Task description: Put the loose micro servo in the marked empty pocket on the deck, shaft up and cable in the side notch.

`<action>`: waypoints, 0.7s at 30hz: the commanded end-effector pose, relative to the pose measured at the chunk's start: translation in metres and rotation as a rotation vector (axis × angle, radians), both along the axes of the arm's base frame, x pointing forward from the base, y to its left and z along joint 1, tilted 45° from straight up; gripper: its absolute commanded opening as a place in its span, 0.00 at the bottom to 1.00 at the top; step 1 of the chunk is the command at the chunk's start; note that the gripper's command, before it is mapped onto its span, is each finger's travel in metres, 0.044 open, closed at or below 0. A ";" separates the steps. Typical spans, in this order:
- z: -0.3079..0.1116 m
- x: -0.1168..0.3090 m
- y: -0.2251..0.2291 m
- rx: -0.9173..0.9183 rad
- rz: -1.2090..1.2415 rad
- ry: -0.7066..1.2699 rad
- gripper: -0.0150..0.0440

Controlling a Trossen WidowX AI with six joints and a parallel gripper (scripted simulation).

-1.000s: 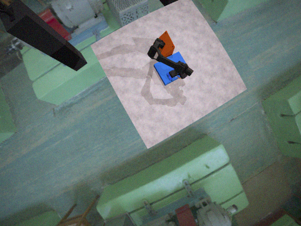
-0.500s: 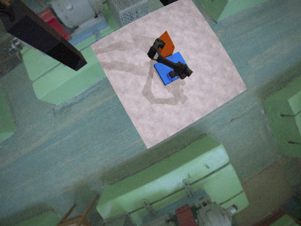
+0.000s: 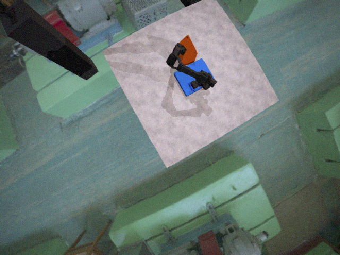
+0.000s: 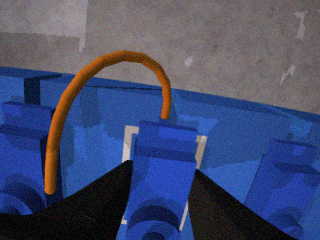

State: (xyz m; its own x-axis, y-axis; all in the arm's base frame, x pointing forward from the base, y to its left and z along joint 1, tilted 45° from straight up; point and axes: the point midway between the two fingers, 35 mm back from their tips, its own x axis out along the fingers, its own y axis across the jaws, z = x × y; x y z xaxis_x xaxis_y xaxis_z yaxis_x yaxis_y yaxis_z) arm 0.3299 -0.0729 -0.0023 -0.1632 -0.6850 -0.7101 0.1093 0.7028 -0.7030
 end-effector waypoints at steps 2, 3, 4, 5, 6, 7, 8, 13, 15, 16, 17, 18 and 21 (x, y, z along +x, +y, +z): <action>0.000 0.000 0.000 -0.003 0.007 0.003 0.39; 0.000 0.000 0.000 -0.003 0.007 0.003 0.43; 0.000 0.000 0.000 -0.003 0.007 0.003 0.48; 0.000 0.000 0.000 -0.003 0.007 0.003 0.52; 0.000 0.000 0.000 -0.003 0.007 0.003 0.57; 0.000 0.000 0.000 -0.003 0.007 0.003 0.57; -0.001 0.000 0.000 -0.003 0.007 0.003 0.57; 0.023 0.003 0.022 -0.001 0.007 0.003 0.57; 0.026 0.003 0.023 -0.001 0.007 0.003 0.57; 0.026 0.003 0.023 -0.001 0.007 0.003 0.57; 0.025 0.003 0.023 -0.001 0.007 0.003 0.57; 0.025 0.004 0.023 -0.001 0.007 0.003 0.57; 0.026 -0.001 0.027 -0.002 0.016 0.003 0.66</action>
